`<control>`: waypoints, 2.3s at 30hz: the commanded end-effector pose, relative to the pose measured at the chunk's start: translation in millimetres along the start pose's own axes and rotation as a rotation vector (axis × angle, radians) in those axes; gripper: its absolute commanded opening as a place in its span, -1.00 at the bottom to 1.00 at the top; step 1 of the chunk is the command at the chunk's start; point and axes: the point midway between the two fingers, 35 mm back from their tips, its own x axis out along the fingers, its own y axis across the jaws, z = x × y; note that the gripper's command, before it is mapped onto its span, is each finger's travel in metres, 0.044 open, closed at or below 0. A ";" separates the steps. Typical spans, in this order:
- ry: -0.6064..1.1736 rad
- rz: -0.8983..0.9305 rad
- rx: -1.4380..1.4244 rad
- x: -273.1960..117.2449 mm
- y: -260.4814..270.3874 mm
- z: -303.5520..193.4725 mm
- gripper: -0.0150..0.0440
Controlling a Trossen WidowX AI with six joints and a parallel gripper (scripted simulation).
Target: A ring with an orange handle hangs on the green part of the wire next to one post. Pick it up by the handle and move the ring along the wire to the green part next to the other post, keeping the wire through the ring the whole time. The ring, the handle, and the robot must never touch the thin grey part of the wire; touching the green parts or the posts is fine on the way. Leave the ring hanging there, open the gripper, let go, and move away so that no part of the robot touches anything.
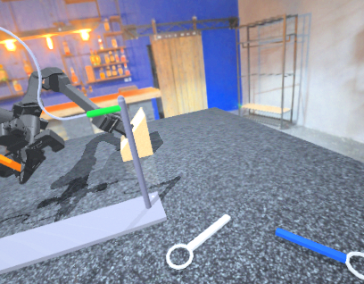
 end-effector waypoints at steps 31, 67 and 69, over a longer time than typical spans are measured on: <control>0.086 0.402 0.711 -38.7 109.2 42.3 -1.00; 0.150 0.682 1.212 -81.1 142.8 110.5 -1.00; 0.152 0.691 1.227 -82.6 143.0 112.9 -1.00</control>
